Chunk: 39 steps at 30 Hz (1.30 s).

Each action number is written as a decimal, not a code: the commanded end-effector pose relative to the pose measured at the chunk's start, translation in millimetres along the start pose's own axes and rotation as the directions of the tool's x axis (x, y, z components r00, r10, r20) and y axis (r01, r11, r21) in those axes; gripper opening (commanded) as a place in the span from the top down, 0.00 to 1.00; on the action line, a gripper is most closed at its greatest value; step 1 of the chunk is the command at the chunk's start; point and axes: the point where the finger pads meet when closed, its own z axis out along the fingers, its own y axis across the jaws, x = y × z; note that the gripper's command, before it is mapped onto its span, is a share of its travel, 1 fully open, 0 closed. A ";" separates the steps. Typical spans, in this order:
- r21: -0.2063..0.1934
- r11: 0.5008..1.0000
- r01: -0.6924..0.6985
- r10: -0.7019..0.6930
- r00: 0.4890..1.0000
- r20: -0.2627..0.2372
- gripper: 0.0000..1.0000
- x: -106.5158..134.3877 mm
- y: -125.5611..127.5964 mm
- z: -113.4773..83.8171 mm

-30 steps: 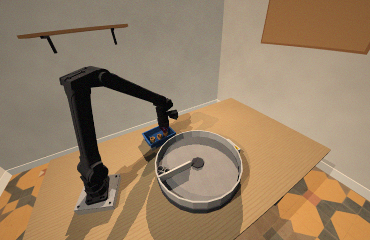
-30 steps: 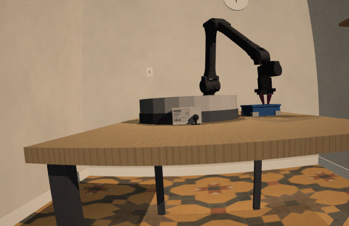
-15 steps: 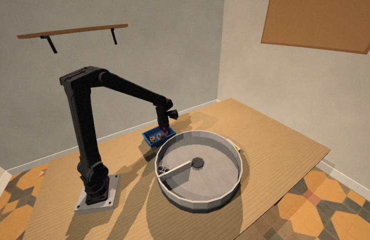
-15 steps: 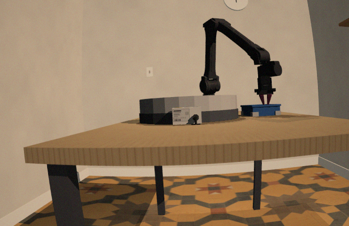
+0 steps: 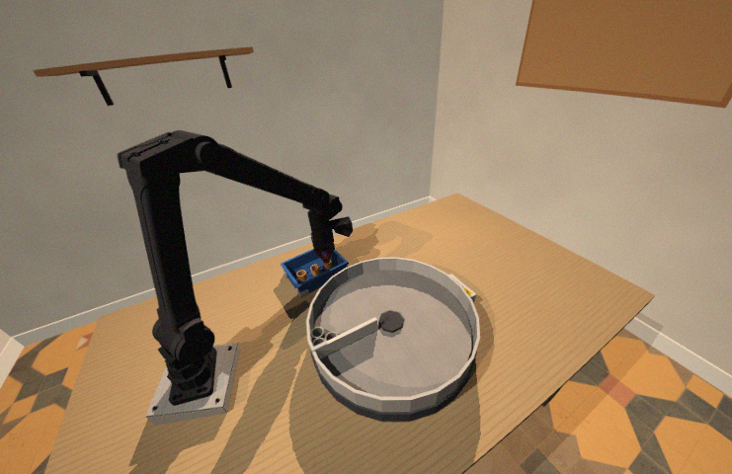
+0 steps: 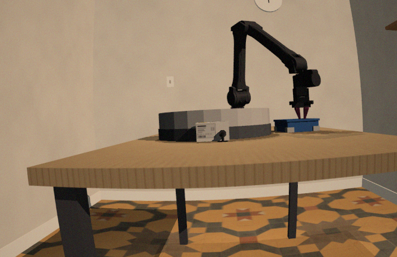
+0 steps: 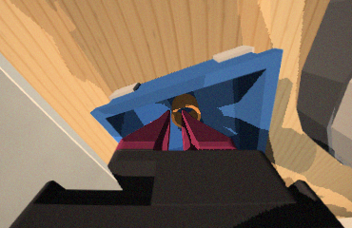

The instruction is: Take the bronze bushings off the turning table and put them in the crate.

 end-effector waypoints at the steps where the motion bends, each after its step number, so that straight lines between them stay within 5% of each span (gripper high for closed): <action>1: -0.032 0.999 0.001 0.000 0.999 0.038 0.87 -17.6 8.2 -25.5; 8: -0.050 0.999 0.001 0.002 0.998 0.056 0.87 -19.3 16.8 -55.2; 12: -0.023 1.000 0.003 -0.003 1.000 0.026 0.87 -13.8 17.0 -44.2; 15: -0.052 0.999 -0.001 0.004 0.998 0.057 0.87 -16.1 18.9 -79.2; 26: -0.052 0.999 -0.001 0.004 0.998 0.056 0.87 -14.7 17.6 -116.3; 29: -0.026 1.000 -0.001 0.002 1.000 0.029 0.87 -13.0 16.9 -102.0; 34: -0.055 0.999 -0.003 0.006 0.998 0.059 0.87 -14.6 16.5 -133.9; 39: -0.031 1.000 -0.002 0.003 0.999 0.035 0.87 -14.2 17.3 -118.9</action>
